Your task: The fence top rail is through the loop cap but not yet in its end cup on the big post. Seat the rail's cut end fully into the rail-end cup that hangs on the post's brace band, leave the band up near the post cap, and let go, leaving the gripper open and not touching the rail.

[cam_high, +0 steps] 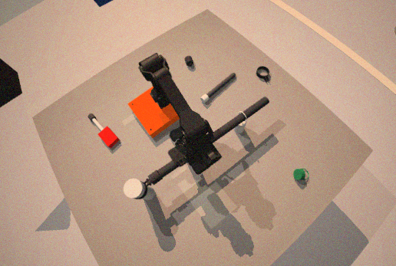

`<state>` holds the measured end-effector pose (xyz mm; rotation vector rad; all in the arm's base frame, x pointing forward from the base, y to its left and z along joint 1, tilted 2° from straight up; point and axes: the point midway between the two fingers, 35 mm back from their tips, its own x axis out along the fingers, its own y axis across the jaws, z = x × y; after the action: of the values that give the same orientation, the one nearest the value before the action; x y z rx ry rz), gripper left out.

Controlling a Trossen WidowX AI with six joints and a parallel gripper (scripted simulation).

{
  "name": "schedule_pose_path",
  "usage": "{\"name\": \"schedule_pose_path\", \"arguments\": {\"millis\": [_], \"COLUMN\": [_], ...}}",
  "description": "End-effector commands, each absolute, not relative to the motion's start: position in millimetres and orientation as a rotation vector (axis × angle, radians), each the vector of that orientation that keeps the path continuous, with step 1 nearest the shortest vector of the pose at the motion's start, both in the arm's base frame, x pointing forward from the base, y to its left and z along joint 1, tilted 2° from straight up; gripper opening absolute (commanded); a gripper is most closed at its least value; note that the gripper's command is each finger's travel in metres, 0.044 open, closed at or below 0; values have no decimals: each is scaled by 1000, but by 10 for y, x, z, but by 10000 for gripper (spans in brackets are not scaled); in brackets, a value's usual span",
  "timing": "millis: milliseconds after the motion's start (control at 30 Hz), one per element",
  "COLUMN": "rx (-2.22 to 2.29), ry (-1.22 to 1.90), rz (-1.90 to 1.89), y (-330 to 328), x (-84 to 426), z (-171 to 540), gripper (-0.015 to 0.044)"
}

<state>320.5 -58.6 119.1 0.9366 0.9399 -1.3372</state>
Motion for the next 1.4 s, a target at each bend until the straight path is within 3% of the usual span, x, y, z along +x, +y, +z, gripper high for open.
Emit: {"name": "schedule_pose_path", "arguments": {"millis": [0, 1367], "rx": [936, 932], "ry": [939, 937], "rz": [-1337, -1336], "y": [-591, -644], "x": [3207, 3217], "z": [1194, 1210], "gripper": [0, 0]}}
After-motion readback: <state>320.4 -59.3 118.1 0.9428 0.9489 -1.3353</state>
